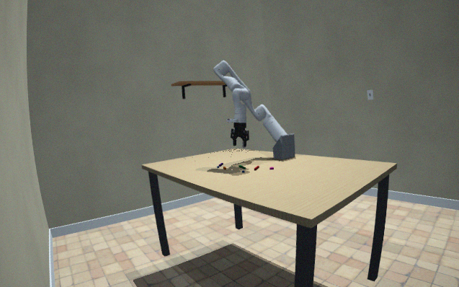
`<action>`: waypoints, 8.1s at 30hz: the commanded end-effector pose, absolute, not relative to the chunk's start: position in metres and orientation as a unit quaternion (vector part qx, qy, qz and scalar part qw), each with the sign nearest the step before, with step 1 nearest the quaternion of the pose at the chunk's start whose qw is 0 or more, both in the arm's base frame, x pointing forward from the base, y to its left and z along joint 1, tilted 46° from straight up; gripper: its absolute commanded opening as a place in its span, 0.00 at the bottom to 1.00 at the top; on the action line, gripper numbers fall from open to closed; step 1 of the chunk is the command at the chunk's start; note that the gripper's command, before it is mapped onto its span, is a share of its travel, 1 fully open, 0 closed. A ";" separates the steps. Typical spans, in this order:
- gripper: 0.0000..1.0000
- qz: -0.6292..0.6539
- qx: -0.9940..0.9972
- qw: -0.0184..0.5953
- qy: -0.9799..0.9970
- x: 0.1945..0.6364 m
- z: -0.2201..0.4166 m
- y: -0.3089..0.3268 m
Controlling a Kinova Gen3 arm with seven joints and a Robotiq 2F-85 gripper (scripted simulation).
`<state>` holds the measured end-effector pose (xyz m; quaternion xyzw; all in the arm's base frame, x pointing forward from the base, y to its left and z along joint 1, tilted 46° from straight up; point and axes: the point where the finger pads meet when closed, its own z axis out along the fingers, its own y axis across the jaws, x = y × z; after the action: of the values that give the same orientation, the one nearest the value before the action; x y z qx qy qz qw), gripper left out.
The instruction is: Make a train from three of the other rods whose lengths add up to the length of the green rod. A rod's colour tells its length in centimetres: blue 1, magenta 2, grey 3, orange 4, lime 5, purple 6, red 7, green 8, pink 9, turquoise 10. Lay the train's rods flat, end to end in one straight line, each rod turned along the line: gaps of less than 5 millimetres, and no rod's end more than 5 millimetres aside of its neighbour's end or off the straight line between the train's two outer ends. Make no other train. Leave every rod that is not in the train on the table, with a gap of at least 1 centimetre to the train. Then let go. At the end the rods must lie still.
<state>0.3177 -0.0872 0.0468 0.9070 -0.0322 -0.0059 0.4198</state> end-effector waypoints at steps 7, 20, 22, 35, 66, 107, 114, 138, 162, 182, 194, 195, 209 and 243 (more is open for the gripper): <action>1.00 -0.013 0.909 0.414 -0.040 0.317 0.050 -0.101; 1.00 -0.018 0.911 0.410 -0.041 0.317 0.051 -0.109; 1.00 -0.018 0.911 0.410 -0.041 0.317 0.051 -0.109; 1.00 -0.026 0.914 0.403 -0.043 0.316 0.053 -0.122; 1.00 -0.037 0.918 0.391 -0.046 0.313 0.056 -0.144; 1.00 -0.041 0.920 0.387 -0.047 0.311 0.057 -0.152; 1.00 -0.041 0.920 0.387 -0.047 0.311 0.057 -0.152; 1.00 -0.041 0.920 0.387 -0.047 0.311 0.057 -0.152; 1.00 -0.041 0.920 0.387 -0.047 0.311 0.057 -0.152; 1.00 -0.036 0.920 0.387 -0.059 0.314 0.052 -0.146; 1.00 -0.003 0.912 0.385 -0.141 0.329 0.015 -0.107; 1.00 0.002 0.910 0.384 -0.153 0.330 0.010 -0.101; 1.00 0.068 0.870 0.379 -0.308 0.335 -0.067 -0.026; 1.00 0.110 0.832 0.374 -0.395 0.325 -0.114 0.015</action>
<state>0.3248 0.0143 -0.1141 0.8313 -0.3954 0.1100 0.3748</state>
